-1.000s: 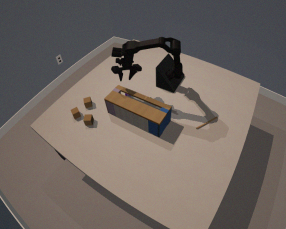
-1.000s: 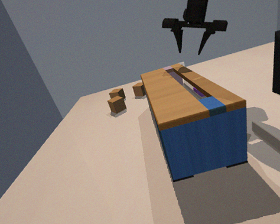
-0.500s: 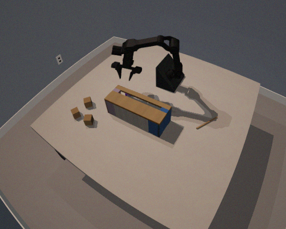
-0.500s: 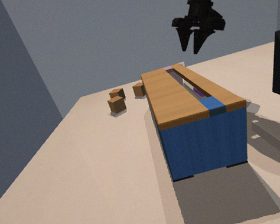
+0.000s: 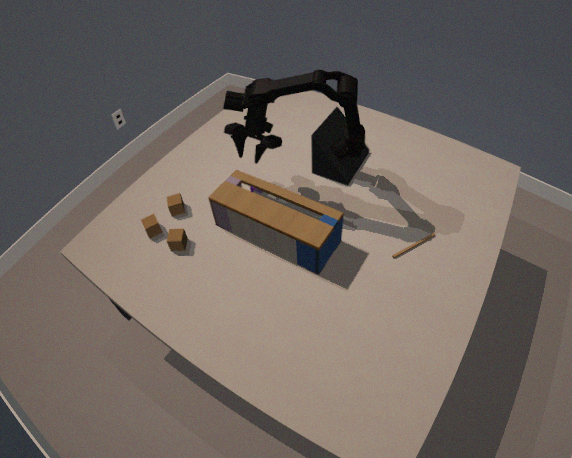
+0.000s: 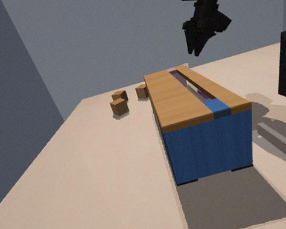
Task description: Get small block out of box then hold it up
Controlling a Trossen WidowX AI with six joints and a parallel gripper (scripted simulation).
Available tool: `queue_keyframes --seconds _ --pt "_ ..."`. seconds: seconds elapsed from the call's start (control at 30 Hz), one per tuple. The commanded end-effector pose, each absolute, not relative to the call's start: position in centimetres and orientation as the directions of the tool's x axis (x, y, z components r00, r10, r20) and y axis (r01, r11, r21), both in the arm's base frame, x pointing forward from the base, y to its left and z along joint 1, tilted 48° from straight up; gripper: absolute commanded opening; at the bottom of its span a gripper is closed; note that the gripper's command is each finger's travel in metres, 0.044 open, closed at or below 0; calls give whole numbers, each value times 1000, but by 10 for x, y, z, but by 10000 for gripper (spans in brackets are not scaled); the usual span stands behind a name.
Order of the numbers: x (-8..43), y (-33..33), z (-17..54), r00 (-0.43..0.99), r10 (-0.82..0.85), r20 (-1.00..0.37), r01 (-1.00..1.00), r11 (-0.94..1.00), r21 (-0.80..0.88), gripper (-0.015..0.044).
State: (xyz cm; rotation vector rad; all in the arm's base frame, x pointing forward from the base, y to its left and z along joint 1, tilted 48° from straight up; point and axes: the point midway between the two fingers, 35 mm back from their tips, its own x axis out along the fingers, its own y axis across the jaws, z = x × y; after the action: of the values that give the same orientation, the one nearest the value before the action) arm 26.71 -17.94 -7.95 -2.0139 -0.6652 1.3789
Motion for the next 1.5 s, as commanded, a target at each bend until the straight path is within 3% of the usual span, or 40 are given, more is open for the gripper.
queue_keyframes --seconds 0.0,0.13,1.47 --pt "266 -143 -112 327 704 -631 59 -681 -730 285" --pt "261 -112 -135 328 706 -628 61 -679 -732 285" --pt "256 -75 -171 328 707 -627 61 -678 -733 285"
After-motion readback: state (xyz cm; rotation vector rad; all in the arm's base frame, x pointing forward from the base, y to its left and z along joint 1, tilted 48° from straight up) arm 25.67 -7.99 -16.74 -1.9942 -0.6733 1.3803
